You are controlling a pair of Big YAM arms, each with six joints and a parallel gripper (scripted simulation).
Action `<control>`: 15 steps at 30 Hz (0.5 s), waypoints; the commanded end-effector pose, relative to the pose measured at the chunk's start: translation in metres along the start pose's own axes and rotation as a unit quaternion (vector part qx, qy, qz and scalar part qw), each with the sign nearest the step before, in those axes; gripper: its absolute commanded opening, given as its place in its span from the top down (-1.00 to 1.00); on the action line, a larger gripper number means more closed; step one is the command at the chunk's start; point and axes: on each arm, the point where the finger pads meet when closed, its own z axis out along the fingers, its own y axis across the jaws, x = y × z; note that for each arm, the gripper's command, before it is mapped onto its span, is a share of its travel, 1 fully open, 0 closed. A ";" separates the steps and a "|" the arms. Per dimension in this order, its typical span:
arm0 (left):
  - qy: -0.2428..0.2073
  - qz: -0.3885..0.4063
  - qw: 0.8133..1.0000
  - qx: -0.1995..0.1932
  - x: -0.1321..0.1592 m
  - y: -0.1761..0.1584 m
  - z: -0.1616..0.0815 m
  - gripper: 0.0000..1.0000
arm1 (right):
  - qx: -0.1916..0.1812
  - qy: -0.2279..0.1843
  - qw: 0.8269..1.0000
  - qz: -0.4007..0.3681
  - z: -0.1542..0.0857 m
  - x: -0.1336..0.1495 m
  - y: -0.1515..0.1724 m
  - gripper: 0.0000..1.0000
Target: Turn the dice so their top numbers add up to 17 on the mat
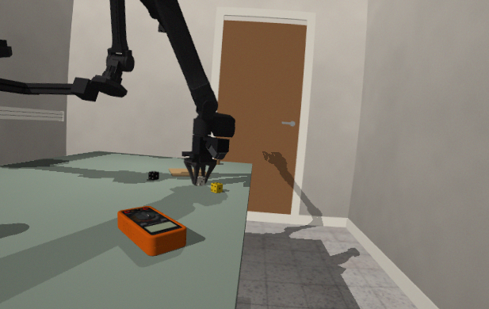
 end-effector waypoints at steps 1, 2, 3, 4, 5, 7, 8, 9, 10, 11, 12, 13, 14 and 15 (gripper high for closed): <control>-0.030 -0.003 1.000 -0.005 -0.025 0.004 -0.011 -1.00 | -0.009 -0.004 1.000 0.002 0.001 -0.010 0.007 0.21; -0.030 -0.003 1.000 -0.005 -0.025 0.004 -0.011 -1.00 | -0.009 -0.004 1.000 0.002 0.001 -0.010 0.007 0.21; -0.030 -0.003 1.000 -0.005 -0.025 0.004 -0.011 -1.00 | -0.009 -0.004 1.000 0.002 0.001 -0.010 0.007 0.21; -0.030 -0.003 1.000 -0.005 -0.025 0.004 -0.011 -1.00 | -0.009 -0.004 1.000 0.002 0.001 -0.010 0.007 0.21; -0.030 -0.003 1.000 -0.005 -0.025 0.004 -0.011 -1.00 | -0.009 -0.004 1.000 0.002 0.001 -0.010 0.007 0.21; -0.030 -0.003 1.000 -0.005 -0.025 0.004 -0.011 -1.00 | -0.009 -0.004 1.000 0.002 0.001 -0.010 0.007 0.21; -0.030 -0.003 1.000 -0.005 -0.025 0.004 -0.011 -1.00 | -0.009 -0.004 1.000 0.002 0.001 -0.010 0.007 0.21; -0.030 -0.003 1.000 -0.005 -0.025 0.004 -0.011 -1.00 | -0.009 -0.004 1.000 0.002 0.001 -0.010 0.007 0.60; -0.030 -0.003 1.000 -0.005 -0.025 0.004 -0.011 -1.00 | -0.009 -0.004 1.000 0.002 0.001 -0.010 0.007 0.60; -0.030 -0.003 1.000 -0.005 -0.025 0.004 -0.011 -1.00 | -0.009 -0.004 1.000 0.002 0.001 -0.010 0.007 0.60; -0.030 -0.003 1.000 -0.005 -0.025 0.004 -0.011 -1.00 | -0.009 -0.004 1.000 0.003 0.001 -0.010 0.007 0.60; -0.030 -0.003 1.000 -0.005 -0.025 0.004 -0.011 -1.00 | -0.009 -0.004 1.000 0.003 0.001 -0.010 0.007 0.60; -0.030 -0.003 1.000 -0.005 -0.025 0.004 -0.011 -1.00 | -0.009 -0.004 1.000 0.003 0.001 -0.010 0.007 0.60; -0.030 -0.003 1.000 -0.005 -0.025 0.004 -0.011 -1.00 | -0.009 -0.004 1.000 0.003 0.001 -0.010 0.007 0.60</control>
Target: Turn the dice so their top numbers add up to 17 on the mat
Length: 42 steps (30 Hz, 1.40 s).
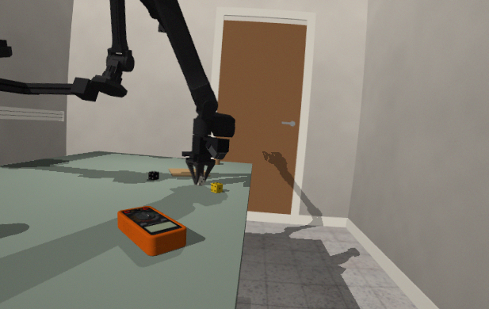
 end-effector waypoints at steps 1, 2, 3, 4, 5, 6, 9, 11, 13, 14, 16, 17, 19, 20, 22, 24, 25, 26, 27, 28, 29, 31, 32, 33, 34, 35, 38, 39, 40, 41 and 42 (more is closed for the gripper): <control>-0.030 -0.003 1.000 -0.005 -0.025 0.004 -0.011 -1.00 | -0.009 -0.004 1.000 0.003 0.001 -0.010 0.007 0.60; -0.030 -0.003 1.000 -0.005 -0.025 0.004 -0.011 -1.00 | -0.009 -0.004 1.000 0.003 0.001 -0.010 0.007 0.60; -0.030 -0.003 1.000 -0.005 -0.025 0.004 -0.011 -1.00 | -0.009 -0.004 1.000 0.003 0.001 -0.010 0.007 0.60; -0.030 -0.003 1.000 -0.005 -0.025 0.004 -0.011 -1.00 | -0.009 -0.004 1.000 0.003 0.001 -0.010 0.007 0.60; -0.030 -0.003 1.000 -0.005 -0.025 0.004 -0.011 -1.00 | -0.009 -0.004 1.000 0.003 0.001 -0.010 0.007 0.60; -0.030 -0.003 1.000 -0.005 -0.025 0.004 -0.011 -1.00 | -0.009 -0.004 1.000 0.003 0.001 -0.010 0.007 0.60; -0.030 -0.003 1.000 -0.005 -0.025 0.004 -0.011 -1.00 | -0.009 -0.004 1.000 0.003 0.001 -0.010 0.007 0.60; -0.030 -0.003 1.000 -0.005 -0.025 0.004 -0.011 -1.00 | -0.009 -0.004 1.000 0.003 0.001 -0.010 0.007 0.60; -0.030 -0.003 1.000 -0.005 -0.025 0.004 -0.011 -1.00 | -0.009 -0.004 1.000 0.003 0.001 -0.010 0.007 0.60; -0.030 -0.003 1.000 -0.005 -0.025 0.004 -0.011 -1.00 | -0.009 -0.004 1.000 0.003 0.001 -0.010 0.007 0.60; -0.030 -0.003 1.000 -0.005 -0.025 0.004 -0.011 -1.00 | -0.009 -0.004 1.000 0.003 0.001 -0.010 0.007 0.60; -0.030 -0.003 1.000 -0.005 -0.025 0.004 -0.011 -1.00 | -0.009 -0.004 1.000 0.003 0.001 -0.010 0.007 0.60; -0.030 -0.003 1.000 -0.005 -0.025 0.004 -0.011 -1.00 | -0.009 -0.004 1.000 0.003 0.001 -0.010 0.007 0.60; -0.030 -0.003 1.000 -0.005 -0.025 0.004 -0.011 -1.00 | -0.009 -0.004 1.000 0.003 0.001 -0.010 0.007 0.60; -0.030 -0.003 1.000 -0.005 -0.025 0.004 -0.011 -1.00 | -0.009 -0.004 1.000 0.003 0.001 -0.010 0.007 0.60; -0.030 -0.003 1.000 -0.005 -0.025 0.004 -0.011 -1.00 | -0.009 -0.004 1.000 0.003 0.001 -0.010 0.007 0.60; -0.030 -0.003 1.000 -0.005 -0.025 0.004 -0.011 -1.00 | -0.009 -0.004 1.000 0.003 0.001 -0.010 0.007 0.60; -0.030 -0.003 1.000 -0.005 -0.025 0.004 -0.011 -1.00 | -0.009 -0.004 1.000 0.003 0.001 -0.010 0.007 0.60; -0.030 -0.003 1.000 -0.005 -0.025 0.004 -0.011 -1.00 | -0.009 -0.004 1.000 0.003 0.001 -0.010 0.007 0.60; -0.030 -0.003 1.000 -0.005 -0.025 0.004 -0.011 -1.00 | -0.009 -0.004 1.000 0.003 0.000 -0.010 0.007 0.60; -0.030 -0.003 1.000 -0.005 -0.025 0.004 -0.011 -1.00 | -0.009 -0.004 1.000 0.003 0.000 -0.010 0.007 0.60; -0.030 -0.003 1.000 -0.005 -0.025 0.004 -0.011 -1.00 | -0.010 -0.004 1.000 0.003 -0.004 -0.010 0.007 0.60; -0.030 -0.003 1.000 -0.005 -0.025 0.004 -0.011 -1.00 | -0.012 -0.005 1.000 0.003 -0.013 -0.011 0.008 0.60; -0.030 -0.003 1.000 -0.005 -0.025 0.004 -0.011 -1.00 | -0.009 -0.004 1.000 0.001 -0.019 -0.009 0.007 0.60; -0.030 -0.003 1.000 -0.005 -0.025 0.004 -0.011 -1.00 | -0.008 -0.004 1.000 -0.001 -0.023 -0.005 0.008 0.60; -0.030 -0.003 1.000 -0.005 -0.025 0.004 -0.011 -1.00 | -0.010 -0.005 1.000 -0.001 -0.029 0.000 0.011 0.60; -0.030 -0.003 1.000 -0.005 -0.025 0.004 -0.011 -1.00 | -0.011 -0.005 1.000 -0.001 -0.046 0.000 0.011 0.60; -0.030 -0.003 1.000 -0.005 -0.025 0.004 -0.011 -1.00 | -0.011 -0.004 1.000 -0.001 -0.053 0.000 0.011 0.60; -0.030 -0.003 1.000 -0.005 -0.025 0.004 -0.011 -1.00 | -0.011 -0.004 1.000 -0.001 -0.060 0.000 0.010 0.60; -0.030 -0.003 1.000 -0.005 -0.025 0.004 -0.011 -1.00 | -0.011 -0.004 1.000 -0.001 -0.068 0.001 0.010 0.60; -0.030 -0.003 1.000 -0.005 -0.025 0.004 -0.011 -1.00 | -0.011 -0.004 1.000 -0.001 -0.076 0.001 0.010 0.60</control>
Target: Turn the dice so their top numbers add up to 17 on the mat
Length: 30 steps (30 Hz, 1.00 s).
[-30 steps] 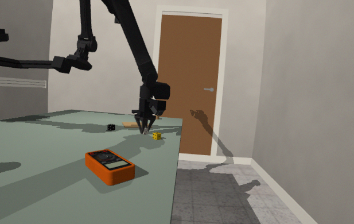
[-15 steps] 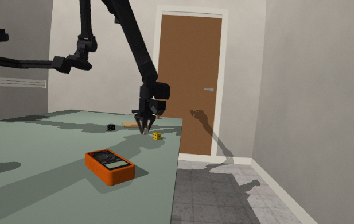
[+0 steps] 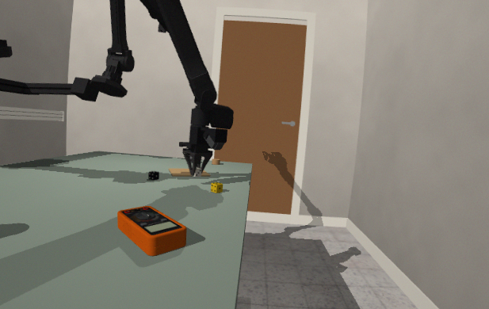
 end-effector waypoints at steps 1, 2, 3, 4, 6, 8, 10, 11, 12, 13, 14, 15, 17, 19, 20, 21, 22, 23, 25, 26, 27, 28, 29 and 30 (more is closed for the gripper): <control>-0.030 -0.003 1.000 -0.005 -0.025 0.004 -0.011 -1.00 | -0.022 -0.008 1.000 0.004 -0.055 -0.002 0.021 0.60; -0.030 -0.003 1.000 -0.005 -0.025 0.004 -0.011 -1.00 | -0.022 -0.008 1.000 0.004 -0.062 -0.002 0.020 0.60; -0.030 -0.003 1.000 -0.005 -0.025 0.004 -0.011 -1.00 | -0.022 -0.008 1.000 0.004 -0.069 -0.001 0.020 0.60; -0.030 -0.003 1.000 -0.005 -0.025 0.004 -0.011 -1.00 | -0.022 -0.008 1.000 0.004 -0.069 -0.001 0.020 0.60; -0.030 -0.003 1.000 -0.005 -0.025 0.004 -0.011 -1.00 | -0.030 -0.010 0.999 0.006 -0.079 -0.005 0.028 0.60; -0.030 -0.003 1.000 -0.005 -0.025 0.004 -0.011 -1.00 | -0.021 -0.007 1.000 0.004 -0.083 -0.001 0.017 0.60; -0.030 -0.003 1.000 -0.005 -0.025 0.004 -0.011 -1.00 | -0.014 -0.005 1.000 0.009 -0.079 -0.005 0.012 0.60; -0.030 -0.003 1.000 -0.005 -0.025 0.004 -0.011 -1.00 | 0.002 0.001 1.000 0.005 -0.061 0.003 0.002 0.60; -0.030 -0.003 1.000 -0.005 -0.025 0.004 -0.011 -1.00 | 0.003 0.001 1.000 0.004 -0.061 0.004 0.001 0.60; -0.030 -0.003 1.000 -0.005 -0.025 0.004 -0.011 -1.00 | 0.003 0.001 1.000 0.004 -0.061 0.004 0.001 0.60; -0.030 -0.003 1.000 -0.005 -0.025 0.004 -0.011 -1.00 | 0.002 0.001 1.000 0.004 -0.062 0.004 0.002 0.60; -0.030 -0.003 1.000 -0.005 -0.025 0.004 -0.011 -1.00 | 0.001 0.000 1.000 0.005 -0.062 0.003 0.003 0.60; -0.030 -0.003 1.000 -0.005 -0.025 0.004 -0.011 -1.00 | -0.013 -0.004 1.000 0.009 -0.069 -0.004 0.018 0.60; -0.030 -0.003 1.000 -0.005 -0.025 0.004 -0.011 -1.00 | -0.029 -0.009 0.999 0.015 -0.089 -0.014 0.027 0.60; -0.030 -0.003 1.000 -0.005 -0.025 0.004 -0.011 -1.00 | -0.032 -0.011 0.999 0.008 -0.089 -0.004 0.033 0.60; -0.030 -0.003 1.000 -0.005 -0.025 0.004 -0.011 -1.00 | -0.032 -0.011 0.999 0.008 -0.089 -0.004 0.033 0.60; -0.030 -0.003 1.000 -0.005 -0.025 0.004 -0.011 -1.00 | -0.032 -0.011 0.999 0.008 -0.089 -0.004 0.033 0.60; -0.030 -0.003 1.000 -0.005 -0.025 0.004 -0.011 -1.00 | -0.018 -0.005 1.000 0.001 -0.074 0.014 0.028 0.60; -0.030 -0.003 1.000 -0.005 -0.025 0.004 -0.011 -1.00 | -0.021 -0.004 1.000 -0.004 -0.078 0.061 0.042 0.60; -0.030 -0.003 1.000 -0.005 -0.025 0.004 -0.011 -1.00 | -0.021 -0.003 1.000 -0.008 -0.078 0.095 0.047 0.60; -0.030 -0.003 1.000 -0.005 -0.025 0.004 -0.011 -1.00 | -0.020 -0.003 1.000 -0.008 -0.078 0.096 0.047 0.60; -0.030 -0.003 1.000 -0.005 -0.025 0.004 -0.011 -1.00 | -0.020 -0.003 1.000 -0.008 -0.078 0.096 0.047 0.60; -0.030 -0.003 1.000 -0.005 -0.025 0.004 -0.011 -1.00 | -0.020 -0.003 1.000 -0.012 -0.078 0.130 0.051 0.60; -0.030 -0.003 1.000 -0.005 -0.025 0.004 -0.011 -1.00 | -0.020 -0.003 1.000 -0.012 -0.078 0.130 0.050 0.60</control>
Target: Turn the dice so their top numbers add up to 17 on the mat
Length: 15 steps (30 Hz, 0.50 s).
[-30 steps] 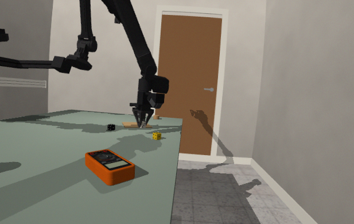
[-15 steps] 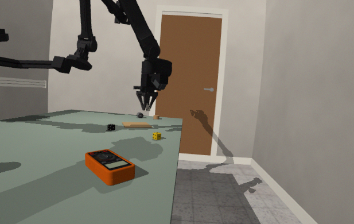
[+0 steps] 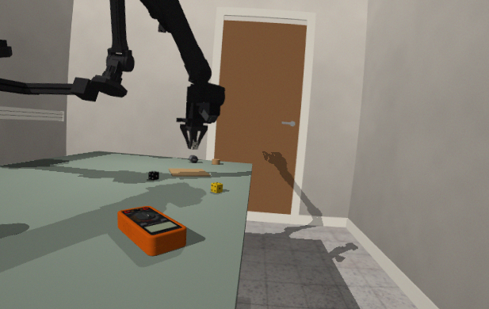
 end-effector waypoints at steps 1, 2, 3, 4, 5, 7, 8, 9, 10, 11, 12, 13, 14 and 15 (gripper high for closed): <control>-0.030 -0.003 1.000 -0.005 -0.025 0.004 -0.011 -1.00 | 0.000 -0.002 1.000 -0.008 -0.002 0.087 0.024 0.60; -0.030 -0.003 1.000 -0.005 -0.025 0.004 -0.011 -1.00 | 0.000 -0.002 1.000 -0.010 -0.002 0.107 0.024 0.60; -0.030 -0.003 1.000 -0.005 -0.025 0.004 -0.011 -1.00 | 0.000 -0.003 1.000 -0.011 -0.002 0.116 0.024 0.60; -0.030 -0.003 1.000 -0.005 -0.025 0.004 -0.011 -1.00 | 0.000 -0.003 1.000 -0.011 -0.002 0.117 0.024 0.60; -0.030 -0.003 1.000 -0.005 -0.025 0.004 -0.011 -1.00 | 0.000 -0.004 1.000 -0.011 -0.002 0.117 0.024 0.60; -0.030 -0.003 1.000 -0.005 -0.025 0.004 -0.011 -1.00 | 0.004 -0.003 1.000 0.004 0.003 0.100 0.023 0.60; -0.030 -0.003 1.000 -0.005 -0.025 0.004 -0.011 -1.00 | 0.004 -0.003 1.000 0.004 0.003 0.100 0.023 0.60; -0.030 -0.003 1.000 -0.005 -0.025 0.004 -0.011 -1.00 | 0.004 -0.003 1.000 0.004 0.003 0.100 0.023 0.60; -0.030 -0.003 1.000 -0.005 -0.025 0.004 -0.011 -1.00 | -0.019 -0.004 1.000 0.010 -0.025 0.092 0.040 0.60; -0.030 -0.003 1.000 -0.005 -0.025 0.004 -0.011 -1.00 | -0.021 -0.004 1.000 0.011 -0.026 0.092 0.041 0.60; -0.030 -0.003 1.000 -0.005 -0.025 0.004 -0.011 -1.00 | -0.021 -0.003 1.000 0.011 -0.026 0.092 0.041 0.60; -0.030 -0.003 1.000 -0.005 -0.025 0.004 -0.011 -1.00 | -0.020 -0.003 1.000 0.011 -0.025 0.092 0.041 0.60; -0.030 -0.003 1.000 -0.005 -0.025 0.004 -0.011 -1.00 | -0.020 -0.003 1.000 0.011 -0.026 0.092 0.041 0.60; -0.030 -0.003 1.000 -0.005 -0.025 0.004 -0.011 -1.00 | -0.011 -0.003 1.000 0.008 -0.014 0.095 0.035 0.60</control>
